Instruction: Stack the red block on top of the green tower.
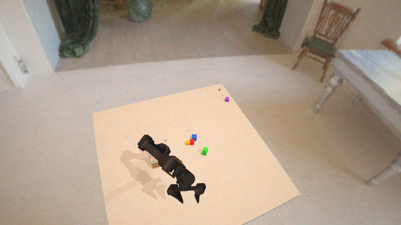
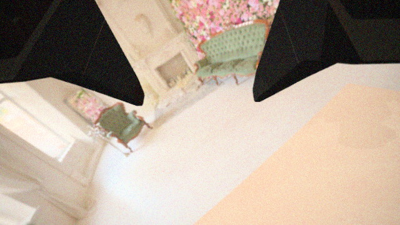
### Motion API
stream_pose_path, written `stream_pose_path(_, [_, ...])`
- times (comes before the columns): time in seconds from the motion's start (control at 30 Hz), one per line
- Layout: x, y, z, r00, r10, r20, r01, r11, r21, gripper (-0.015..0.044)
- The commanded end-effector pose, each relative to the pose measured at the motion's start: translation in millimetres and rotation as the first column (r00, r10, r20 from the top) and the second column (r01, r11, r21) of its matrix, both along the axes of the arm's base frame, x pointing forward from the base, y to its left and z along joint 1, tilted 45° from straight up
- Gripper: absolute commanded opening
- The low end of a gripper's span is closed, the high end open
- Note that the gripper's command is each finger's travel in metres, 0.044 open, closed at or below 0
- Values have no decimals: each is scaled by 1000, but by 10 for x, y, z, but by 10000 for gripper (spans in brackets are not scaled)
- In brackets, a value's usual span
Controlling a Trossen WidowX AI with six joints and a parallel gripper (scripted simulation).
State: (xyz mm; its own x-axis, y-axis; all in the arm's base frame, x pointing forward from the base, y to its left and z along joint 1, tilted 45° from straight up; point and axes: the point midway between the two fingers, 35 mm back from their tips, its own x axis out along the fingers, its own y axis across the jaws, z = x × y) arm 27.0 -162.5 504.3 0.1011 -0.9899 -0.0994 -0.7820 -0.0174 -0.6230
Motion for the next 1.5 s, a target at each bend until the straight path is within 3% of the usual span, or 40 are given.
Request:
stream_pose_path(0.0, [9,-6,-4,1000,2,3,-2,1000,2,426])
stream_pose_path(0.13, [236,-136,-110,996,38,78,-43,998,55,440])
stream_pose_path(0.53, [1546,-383,-786,922,152,355,-270,911,312,440])
stream_pose_path(1.0, [2559,-143,-1850,848,-100,520,-260,777,574,440])
stream_pose_path(1.47, [3217,537,-3136,739,-433,516,-154,637,755,440])
